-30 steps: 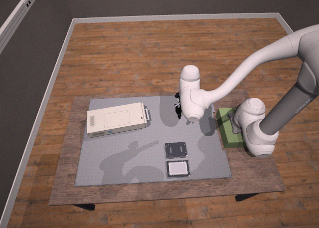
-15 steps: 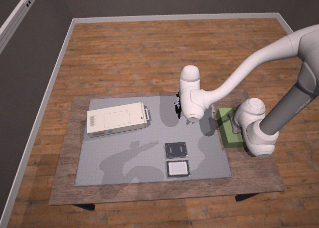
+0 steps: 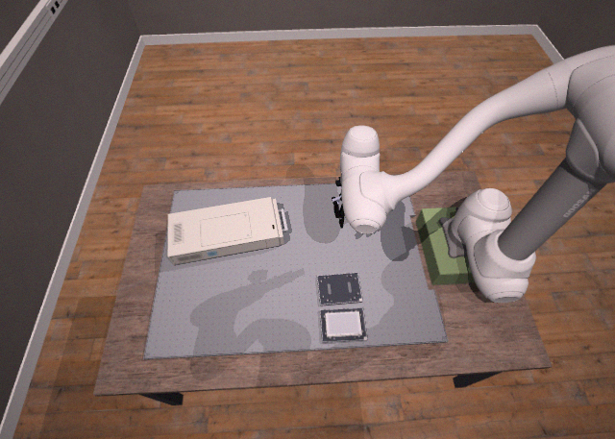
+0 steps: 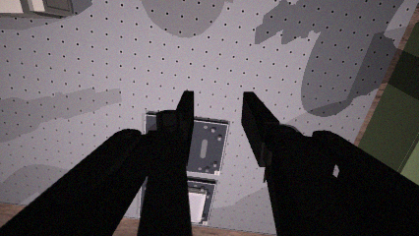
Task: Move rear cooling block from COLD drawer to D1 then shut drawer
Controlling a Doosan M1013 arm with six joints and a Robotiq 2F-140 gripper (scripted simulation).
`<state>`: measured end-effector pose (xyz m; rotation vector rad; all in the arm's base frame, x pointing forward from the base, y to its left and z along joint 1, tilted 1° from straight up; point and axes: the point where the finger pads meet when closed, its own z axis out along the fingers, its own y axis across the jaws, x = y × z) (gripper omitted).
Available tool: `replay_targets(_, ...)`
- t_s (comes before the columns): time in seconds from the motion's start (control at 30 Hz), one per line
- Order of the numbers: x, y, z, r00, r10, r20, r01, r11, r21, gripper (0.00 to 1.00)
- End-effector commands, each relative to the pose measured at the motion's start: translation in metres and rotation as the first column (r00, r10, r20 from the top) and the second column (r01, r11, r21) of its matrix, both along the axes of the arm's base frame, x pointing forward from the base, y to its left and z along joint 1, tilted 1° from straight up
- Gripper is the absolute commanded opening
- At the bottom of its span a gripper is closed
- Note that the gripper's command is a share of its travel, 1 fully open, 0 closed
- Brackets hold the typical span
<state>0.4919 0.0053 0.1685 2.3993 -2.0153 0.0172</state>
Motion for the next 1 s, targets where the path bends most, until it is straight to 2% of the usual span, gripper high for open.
replay_targets(0.0,0.006,-0.004,-0.002,1.000,0.000,0.001,0.000,1.000,0.000,0.34)
replay_targets(0.97,0.090,-0.057,-0.045,1.000,0.000,0.001,0.000,1.000,0.000,0.34)
